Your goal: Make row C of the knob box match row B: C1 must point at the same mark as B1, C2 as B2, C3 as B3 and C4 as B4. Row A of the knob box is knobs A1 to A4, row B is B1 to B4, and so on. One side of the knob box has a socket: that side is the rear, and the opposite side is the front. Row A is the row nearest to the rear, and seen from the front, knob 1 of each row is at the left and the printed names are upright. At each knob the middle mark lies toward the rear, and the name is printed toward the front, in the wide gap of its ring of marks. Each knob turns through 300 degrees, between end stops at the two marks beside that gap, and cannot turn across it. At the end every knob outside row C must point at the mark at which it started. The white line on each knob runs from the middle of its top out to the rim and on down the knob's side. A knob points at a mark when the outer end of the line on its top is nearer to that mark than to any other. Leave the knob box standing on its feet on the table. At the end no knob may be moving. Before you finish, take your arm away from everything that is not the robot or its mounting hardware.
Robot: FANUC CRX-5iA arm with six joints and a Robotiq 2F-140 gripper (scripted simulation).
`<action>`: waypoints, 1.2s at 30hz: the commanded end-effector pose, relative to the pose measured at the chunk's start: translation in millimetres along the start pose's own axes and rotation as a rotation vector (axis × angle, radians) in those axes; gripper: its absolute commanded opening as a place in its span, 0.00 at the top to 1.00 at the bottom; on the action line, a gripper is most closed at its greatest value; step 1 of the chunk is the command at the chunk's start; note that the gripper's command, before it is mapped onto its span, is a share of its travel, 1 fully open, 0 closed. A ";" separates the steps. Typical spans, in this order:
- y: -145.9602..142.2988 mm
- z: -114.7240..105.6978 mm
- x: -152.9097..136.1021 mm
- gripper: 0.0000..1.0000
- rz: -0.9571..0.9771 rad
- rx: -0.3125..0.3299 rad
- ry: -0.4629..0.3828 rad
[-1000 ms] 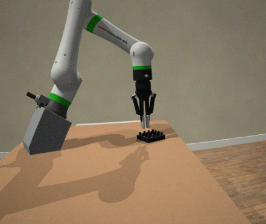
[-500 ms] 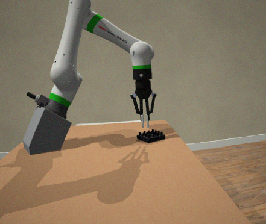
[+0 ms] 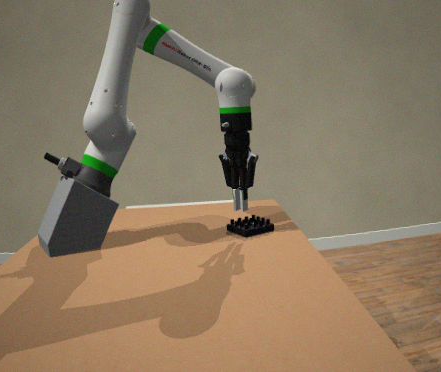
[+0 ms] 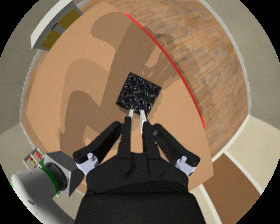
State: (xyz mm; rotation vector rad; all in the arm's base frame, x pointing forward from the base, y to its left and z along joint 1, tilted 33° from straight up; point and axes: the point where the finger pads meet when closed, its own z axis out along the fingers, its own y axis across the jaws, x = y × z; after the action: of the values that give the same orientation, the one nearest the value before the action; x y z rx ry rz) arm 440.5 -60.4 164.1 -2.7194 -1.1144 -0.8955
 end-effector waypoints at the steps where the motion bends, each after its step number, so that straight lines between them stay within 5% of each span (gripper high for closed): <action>1: 0.1 -1.2 0.1 0.88 0.155 -0.011 -0.016; 36: 0.2 -9.6 -0.1 0.88 1.357 -0.020 -0.007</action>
State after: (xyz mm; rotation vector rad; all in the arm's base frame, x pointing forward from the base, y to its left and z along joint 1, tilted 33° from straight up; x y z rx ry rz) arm 436.2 -62.9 171.2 -2.6061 0.6099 -0.6081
